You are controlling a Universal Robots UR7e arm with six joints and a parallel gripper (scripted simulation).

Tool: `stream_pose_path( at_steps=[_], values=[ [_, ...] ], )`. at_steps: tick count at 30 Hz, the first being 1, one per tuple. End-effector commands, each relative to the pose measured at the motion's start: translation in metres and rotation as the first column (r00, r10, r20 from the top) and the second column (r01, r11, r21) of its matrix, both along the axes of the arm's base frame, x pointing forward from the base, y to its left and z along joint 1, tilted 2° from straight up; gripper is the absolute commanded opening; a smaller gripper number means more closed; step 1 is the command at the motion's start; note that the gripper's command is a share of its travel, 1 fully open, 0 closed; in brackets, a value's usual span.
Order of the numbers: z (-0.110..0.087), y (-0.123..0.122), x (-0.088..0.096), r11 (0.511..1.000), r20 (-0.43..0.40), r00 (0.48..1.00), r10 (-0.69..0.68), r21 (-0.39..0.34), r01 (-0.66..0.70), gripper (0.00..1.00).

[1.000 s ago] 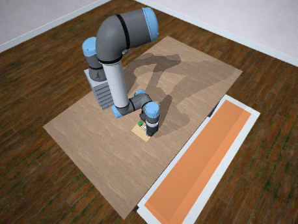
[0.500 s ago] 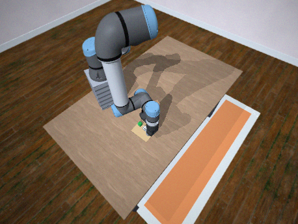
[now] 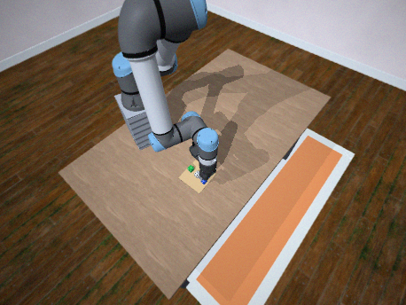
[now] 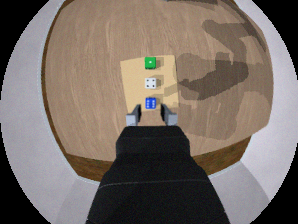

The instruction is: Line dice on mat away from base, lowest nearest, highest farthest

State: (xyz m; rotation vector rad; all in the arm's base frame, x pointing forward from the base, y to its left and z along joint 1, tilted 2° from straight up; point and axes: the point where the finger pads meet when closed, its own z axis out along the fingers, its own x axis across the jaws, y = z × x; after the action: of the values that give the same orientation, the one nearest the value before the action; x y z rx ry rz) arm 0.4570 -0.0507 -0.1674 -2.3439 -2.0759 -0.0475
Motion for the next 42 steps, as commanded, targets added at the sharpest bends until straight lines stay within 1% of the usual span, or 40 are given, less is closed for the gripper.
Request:
stream_pose_path(
  at_steps=[1, 9, 10, 31, 36, 40, 42],
  values=[
    [0.023, 0.0, -0.002, 1.0, -0.005, 1.0, 0.0, 0.003, 0.0, 0.79],
    [0.028, 0.0, -0.002, 1.0, -0.003, 1.0, 0.0, 0.002, 0.0, 0.79],
    [0.028, 0.0, -0.001, 1.0, -0.003, 1.0, 0.0, 0.002, 0.0, 1.0],
    [0.028, 0.0, -0.001, 1.0, -0.003, 1.0, 0.0, 0.002, 0.0, 1.0],
    [0.035, 0.0, -0.002, 1.0, -0.004, 1.0, 0.0, 0.002, 0.0, 1.0],
    [0.049, -0.001, -0.003, 1.0, -0.005, 1.0, -0.001, 0.003, 0.001, 1.0],
    [0.049, -0.001, -0.003, 1.0, -0.005, 1.0, -0.001, 0.003, 0.001, 1.0]
  ],
)
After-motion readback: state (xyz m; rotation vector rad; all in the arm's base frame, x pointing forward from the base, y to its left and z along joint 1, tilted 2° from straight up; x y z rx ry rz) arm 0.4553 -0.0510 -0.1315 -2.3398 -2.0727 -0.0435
